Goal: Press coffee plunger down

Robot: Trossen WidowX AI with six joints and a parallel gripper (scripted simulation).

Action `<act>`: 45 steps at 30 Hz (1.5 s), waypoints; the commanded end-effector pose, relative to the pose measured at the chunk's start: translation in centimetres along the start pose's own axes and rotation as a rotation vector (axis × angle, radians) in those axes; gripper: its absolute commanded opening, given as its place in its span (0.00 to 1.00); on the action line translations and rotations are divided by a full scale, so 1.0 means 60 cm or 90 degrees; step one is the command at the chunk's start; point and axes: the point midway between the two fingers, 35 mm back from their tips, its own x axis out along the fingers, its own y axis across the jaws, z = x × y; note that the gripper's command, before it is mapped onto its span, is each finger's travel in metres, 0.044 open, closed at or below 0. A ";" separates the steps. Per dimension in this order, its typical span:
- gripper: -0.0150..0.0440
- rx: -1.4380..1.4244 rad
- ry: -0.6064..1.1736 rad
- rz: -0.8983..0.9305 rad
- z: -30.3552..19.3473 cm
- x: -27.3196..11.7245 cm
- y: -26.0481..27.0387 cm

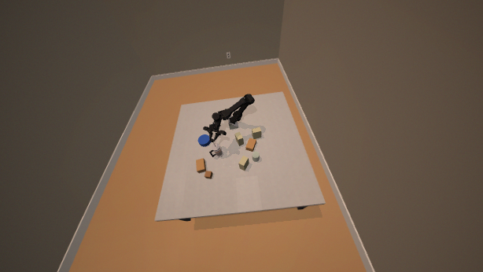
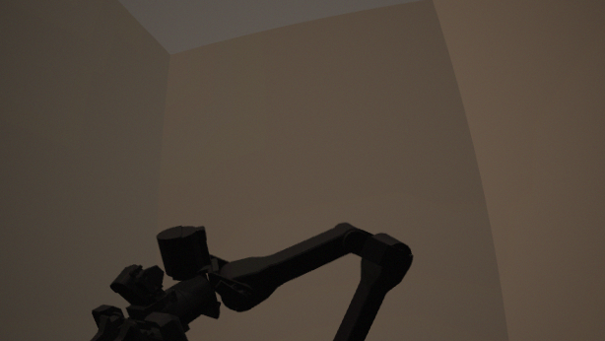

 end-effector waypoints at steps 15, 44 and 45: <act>0.46 0.019 0.044 0.000 -0.086 0.043 0.000; 0.46 0.019 0.043 0.002 -0.106 0.074 0.004; 0.46 0.019 0.043 0.002 -0.106 0.075 0.004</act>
